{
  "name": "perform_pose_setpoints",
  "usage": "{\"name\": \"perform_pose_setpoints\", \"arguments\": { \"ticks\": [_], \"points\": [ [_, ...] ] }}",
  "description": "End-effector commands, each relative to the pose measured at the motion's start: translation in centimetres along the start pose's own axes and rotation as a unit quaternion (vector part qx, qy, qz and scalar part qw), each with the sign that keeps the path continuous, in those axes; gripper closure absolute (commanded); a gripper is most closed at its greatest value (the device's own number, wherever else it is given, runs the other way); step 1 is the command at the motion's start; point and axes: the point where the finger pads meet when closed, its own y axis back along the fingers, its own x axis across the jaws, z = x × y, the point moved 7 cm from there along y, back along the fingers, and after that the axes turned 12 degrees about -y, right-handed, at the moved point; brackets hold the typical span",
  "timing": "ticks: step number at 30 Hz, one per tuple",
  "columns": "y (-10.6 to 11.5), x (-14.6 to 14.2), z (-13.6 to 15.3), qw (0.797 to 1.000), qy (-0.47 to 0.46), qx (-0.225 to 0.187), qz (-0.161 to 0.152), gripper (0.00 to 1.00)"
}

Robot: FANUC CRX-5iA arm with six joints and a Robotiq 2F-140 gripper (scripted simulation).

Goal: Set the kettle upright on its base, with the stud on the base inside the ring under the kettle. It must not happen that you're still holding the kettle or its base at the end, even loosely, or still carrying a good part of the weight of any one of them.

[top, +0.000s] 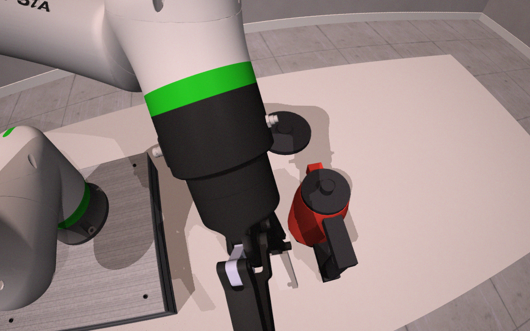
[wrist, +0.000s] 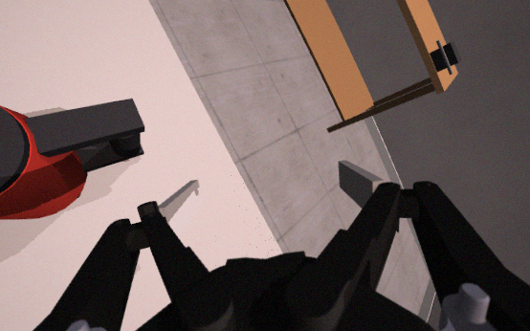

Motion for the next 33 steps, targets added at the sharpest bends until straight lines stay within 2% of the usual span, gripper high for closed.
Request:
{"name": "perform_pose_setpoints", "arguments": {
  "ticks": [1, 17, 18, 24, 33],
  "points": [
    [0.0, 0.0, 0.0, 1.000, 0.000, 0.000, 0.000, 0.00],
    [0.0, 0.0, 0.0, 1.000, 0.000, 0.000, 0.000, 0.00],
    [0.0, 0.0, 0.0, 1.000, 0.000, 0.000, 0.000, 0.53],
    [0.6, 0.4, -0.3, 1.000, 0.000, 0.000, 0.000, 0.53],
    [3.3, 2.3, -1.8, 1.000, 0.000, 0.000, 0.000, 0.53]
  ]
}}
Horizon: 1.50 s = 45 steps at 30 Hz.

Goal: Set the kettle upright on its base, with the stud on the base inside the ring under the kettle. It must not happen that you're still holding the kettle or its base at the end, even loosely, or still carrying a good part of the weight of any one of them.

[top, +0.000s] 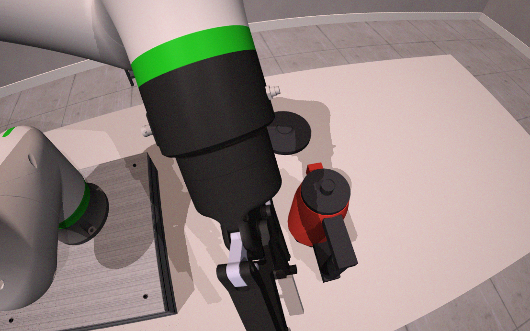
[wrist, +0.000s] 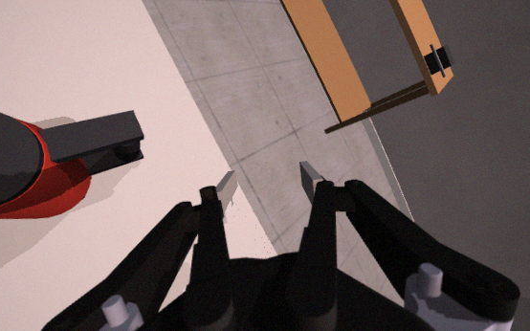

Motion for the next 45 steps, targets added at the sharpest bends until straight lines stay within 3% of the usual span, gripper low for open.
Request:
{"name": "perform_pose_setpoints", "arguments": {
  "ticks": [1, 12, 24, 35, 40, 45],
  "points": [
    [1.0, 0.7, -0.5, 1.000, 0.000, 0.000, 0.000, 0.53],
    [4.0, 2.7, -2.1, 1.000, 0.000, 0.000, 0.000, 0.53],
    [4.1, 2.7, -2.3, 1.000, -0.008, -0.004, -0.002, 0.53],
    [4.3, 2.1, -3.1, 0.995, -0.091, -0.038, -0.018, 0.53],
    [4.5, 1.0, -4.1, 0.980, -0.179, -0.078, -0.035, 0.53],
    [4.8, -0.8, -5.3, 0.949, -0.282, -0.129, -0.052, 0.53]
  ]
}}
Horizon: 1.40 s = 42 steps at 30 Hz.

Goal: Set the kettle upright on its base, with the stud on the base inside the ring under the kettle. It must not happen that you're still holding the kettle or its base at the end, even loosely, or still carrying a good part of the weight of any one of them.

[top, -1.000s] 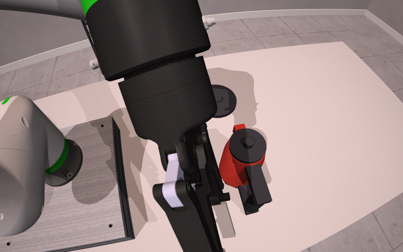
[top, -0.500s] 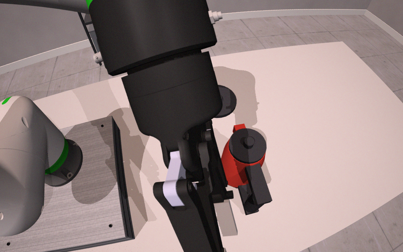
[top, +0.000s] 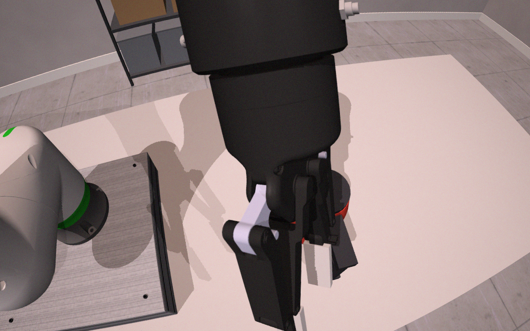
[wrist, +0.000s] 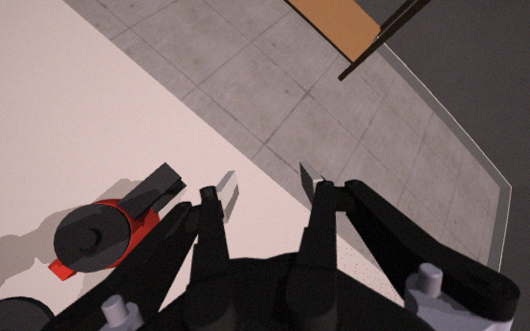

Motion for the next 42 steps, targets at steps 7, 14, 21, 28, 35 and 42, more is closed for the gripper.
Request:
{"name": "perform_pose_setpoints", "arguments": {
  "ticks": [7, 14, 21, 28, 35, 42],
  "points": [
    [0.7, -4.6, -0.8, 0.975, -0.196, -0.103, -0.024, 0.53],
    [1.5, -8.8, -1.4, 0.925, -0.329, -0.186, -0.033, 0.53],
    [2.2, -12.0, -1.8, 0.881, -0.405, -0.241, -0.033, 0.53],
    [2.5, -13.2, -2.0, 0.864, -0.430, -0.261, -0.032, 0.53],
    [2.6, -13.6, -2.1, 0.858, -0.437, -0.267, -0.032, 0.53],
    [2.6, -13.6, -2.1, 0.858, -0.437, -0.267, -0.032, 0.53]
  ]
}}
